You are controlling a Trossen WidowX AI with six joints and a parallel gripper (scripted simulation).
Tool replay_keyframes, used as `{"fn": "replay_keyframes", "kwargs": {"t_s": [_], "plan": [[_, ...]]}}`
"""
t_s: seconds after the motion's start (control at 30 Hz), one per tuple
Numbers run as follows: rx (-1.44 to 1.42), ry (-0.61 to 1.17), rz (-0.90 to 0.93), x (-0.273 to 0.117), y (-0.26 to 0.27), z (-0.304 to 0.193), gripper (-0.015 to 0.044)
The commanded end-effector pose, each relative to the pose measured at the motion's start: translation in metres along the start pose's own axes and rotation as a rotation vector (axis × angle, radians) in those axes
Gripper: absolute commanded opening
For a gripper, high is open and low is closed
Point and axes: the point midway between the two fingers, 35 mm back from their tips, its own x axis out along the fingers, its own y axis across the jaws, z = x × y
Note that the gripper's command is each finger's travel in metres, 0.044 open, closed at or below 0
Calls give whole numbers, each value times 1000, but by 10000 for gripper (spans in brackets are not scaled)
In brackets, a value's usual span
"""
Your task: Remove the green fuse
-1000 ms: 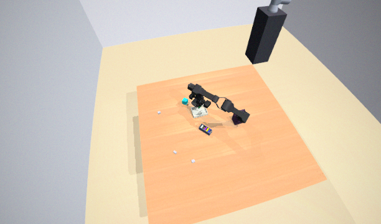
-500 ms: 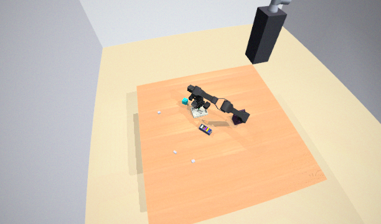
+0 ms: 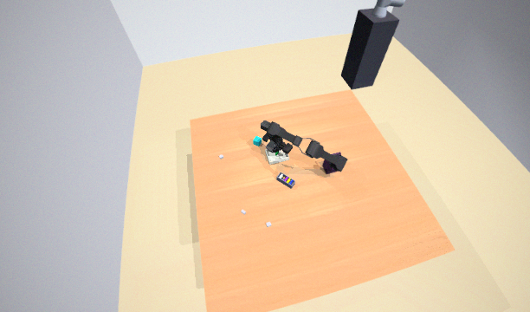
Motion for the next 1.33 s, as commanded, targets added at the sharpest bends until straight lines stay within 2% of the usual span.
{"fn": "replay_keyframes", "kwargs": {"t_s": [0.0,0.23,0.37,1.3], "plan": [[0,0,-1,-1,0,0,157],[0,-1,-1,-4,0,0,330],[4,-4,-1,-38,0,0,330],[8,-8,0,-36,0,0,330]]}}
